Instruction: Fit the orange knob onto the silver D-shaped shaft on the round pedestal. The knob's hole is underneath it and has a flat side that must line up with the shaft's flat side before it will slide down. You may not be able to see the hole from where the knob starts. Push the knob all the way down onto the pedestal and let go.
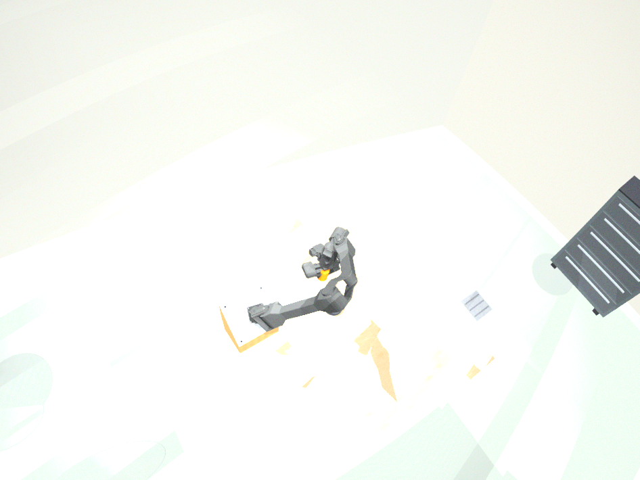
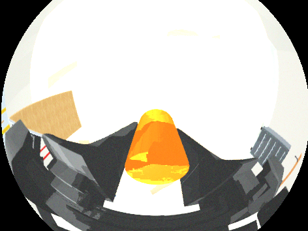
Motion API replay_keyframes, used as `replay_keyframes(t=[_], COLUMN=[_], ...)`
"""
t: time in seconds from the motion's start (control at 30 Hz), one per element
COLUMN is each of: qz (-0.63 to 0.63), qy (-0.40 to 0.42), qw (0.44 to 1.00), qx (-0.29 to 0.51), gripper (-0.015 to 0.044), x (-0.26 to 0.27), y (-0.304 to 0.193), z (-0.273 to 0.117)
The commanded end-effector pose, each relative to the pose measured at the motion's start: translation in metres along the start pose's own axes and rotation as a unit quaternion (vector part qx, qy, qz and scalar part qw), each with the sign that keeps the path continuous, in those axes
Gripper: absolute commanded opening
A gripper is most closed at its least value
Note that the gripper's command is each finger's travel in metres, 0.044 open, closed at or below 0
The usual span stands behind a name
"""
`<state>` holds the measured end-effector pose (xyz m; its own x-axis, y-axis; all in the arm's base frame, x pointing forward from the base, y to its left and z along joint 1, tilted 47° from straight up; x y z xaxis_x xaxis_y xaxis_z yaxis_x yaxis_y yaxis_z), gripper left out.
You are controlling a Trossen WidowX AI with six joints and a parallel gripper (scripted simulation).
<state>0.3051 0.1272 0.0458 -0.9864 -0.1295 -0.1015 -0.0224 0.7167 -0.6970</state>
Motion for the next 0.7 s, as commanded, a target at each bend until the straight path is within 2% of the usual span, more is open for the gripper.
replay_keyframes(t=[0.0,0.67], qz=[-0.002,0.0], qy=[-0.005,-0.006], qw=[1.0,1.0], qx=[0.001,0.01], gripper=[0.0,0.0], x=[-0.004,-0.016], y=[-0.012,-0.07], z=[0.001,0.019])
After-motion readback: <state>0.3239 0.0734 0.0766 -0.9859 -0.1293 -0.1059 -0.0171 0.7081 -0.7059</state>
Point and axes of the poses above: the point midway between the two fingers, 35 mm back from their tips, its own z axis out along the fingers, its own x axis across the jaws, y = z × x, the point moved 6 cm from there along -z, back along the fingers, and after that the axes turned 6 degrees about -z, right-handed, at the moved point
